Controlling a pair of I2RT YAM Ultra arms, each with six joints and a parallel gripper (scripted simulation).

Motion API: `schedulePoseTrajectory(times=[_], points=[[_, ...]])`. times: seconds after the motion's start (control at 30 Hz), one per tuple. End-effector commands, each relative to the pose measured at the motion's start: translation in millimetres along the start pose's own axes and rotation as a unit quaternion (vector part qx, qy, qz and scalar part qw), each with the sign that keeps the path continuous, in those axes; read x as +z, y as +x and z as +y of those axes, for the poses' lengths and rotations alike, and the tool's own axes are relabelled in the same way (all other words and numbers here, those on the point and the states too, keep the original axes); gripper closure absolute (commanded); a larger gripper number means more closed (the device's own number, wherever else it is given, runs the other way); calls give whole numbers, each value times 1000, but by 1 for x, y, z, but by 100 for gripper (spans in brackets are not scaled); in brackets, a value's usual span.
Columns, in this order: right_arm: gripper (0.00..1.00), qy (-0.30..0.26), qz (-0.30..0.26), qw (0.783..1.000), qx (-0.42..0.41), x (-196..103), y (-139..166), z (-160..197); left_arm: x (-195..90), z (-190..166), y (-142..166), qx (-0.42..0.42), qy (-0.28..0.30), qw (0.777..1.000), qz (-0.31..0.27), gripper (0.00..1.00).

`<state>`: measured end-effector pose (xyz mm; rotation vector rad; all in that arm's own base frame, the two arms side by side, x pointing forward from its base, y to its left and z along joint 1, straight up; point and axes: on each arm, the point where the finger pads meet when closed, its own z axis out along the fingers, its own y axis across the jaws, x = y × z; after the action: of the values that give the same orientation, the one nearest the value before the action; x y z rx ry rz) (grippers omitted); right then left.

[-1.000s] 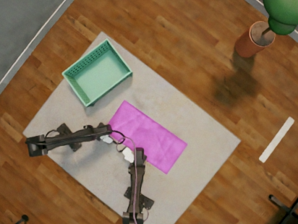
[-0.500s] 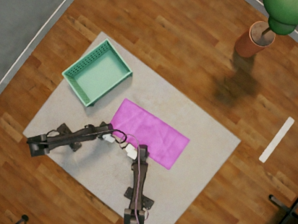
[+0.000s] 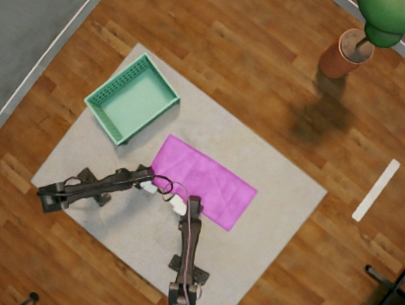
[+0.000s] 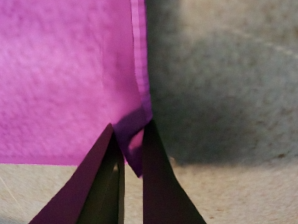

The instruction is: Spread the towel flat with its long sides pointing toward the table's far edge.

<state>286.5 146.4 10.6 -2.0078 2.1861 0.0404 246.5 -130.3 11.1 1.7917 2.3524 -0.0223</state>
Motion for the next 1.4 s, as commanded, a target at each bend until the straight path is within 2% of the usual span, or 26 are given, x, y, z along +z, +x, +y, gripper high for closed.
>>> schedulePoseTrajectory(times=[0.0, 0.03, 0.07, 0.13, 0.17, 0.27, 0.33, 0.37, 0.43, 0.47, 0.6, 0.63, 0.7, 0.73, 0.87, 0.97, 1.37], points=[[85, 0, -7, 1000, -7, 4, -9, -4, 3, 0, 1, 3, 14, 1000, 5, 89], [85, -25, 6, 1000, -4, 12, 2, 13, 11, -16, 11, 8, 31, 999, 19, 89], [95, -11, -1, 1000, -5, 5, -6, -3, 4, 0, 4, 2, 17, 1000, 8, 98], [95, -11, -2, 1000, -4, 5, -6, -3, 7, -4, 8, 2, 23, 1000, 13, 98], [100, -12, -1, 1000, -5, 5, -9, -4, 3, 4, 2, 3, 14, 1000, 5, 99], [100, -12, -1, 1000, -4, 5, -10, -5, 7, -4, 9, 4, 21, 1000, 16, 100], [100, -21, 4, 1000, -3, 9, -6, 2, 7, -4, 9, 4, 21, 1000, 16, 100], [100, -35, 10, 999, 0, 11, -1, 16, 4, -16, 8, 4, 30, 999, 13, 100], [100, -35, 10, 999, 0, 11, -1, 16, 4, -16, 8, 4, 30, 999, 13, 100], [100, -33, 5, 999, 1, 8, -5, 10, -1, -6, -3, 4, 25, 1000, 4, 100], [100, -33, 5, 999, -1, 8, -5, 10, 4, -13, 6, 0, 35, 999, 14, 100], [100, -27, -1, 1000, 0, 1, -16, 5, -20, -5, -10, 4, 16, 1000, -8, 100], [100, -27, -1, 1000, 0, 1, -15, 5, -20, -5, -10, 4, 16, 1000, -8, 100], [100, -16, -11, 1000, -1, -31, -25, 1, -41, -5, -13, 3, 21, 1000, -8, 100], [100, -16, -11, 1000, 2, -31, -24, 0, -41, -4, -12, 0, 21, 1000, -7, 100], [100, -15, -10, 1000, 5, -31, -22, -1, -28, -14, -1, -2, 44, 999, 14, 100], [100, -15, -10, 1000, 4, -31, -22, -1, -27, -15, 0, -2, 45, 999, 15, 100]])
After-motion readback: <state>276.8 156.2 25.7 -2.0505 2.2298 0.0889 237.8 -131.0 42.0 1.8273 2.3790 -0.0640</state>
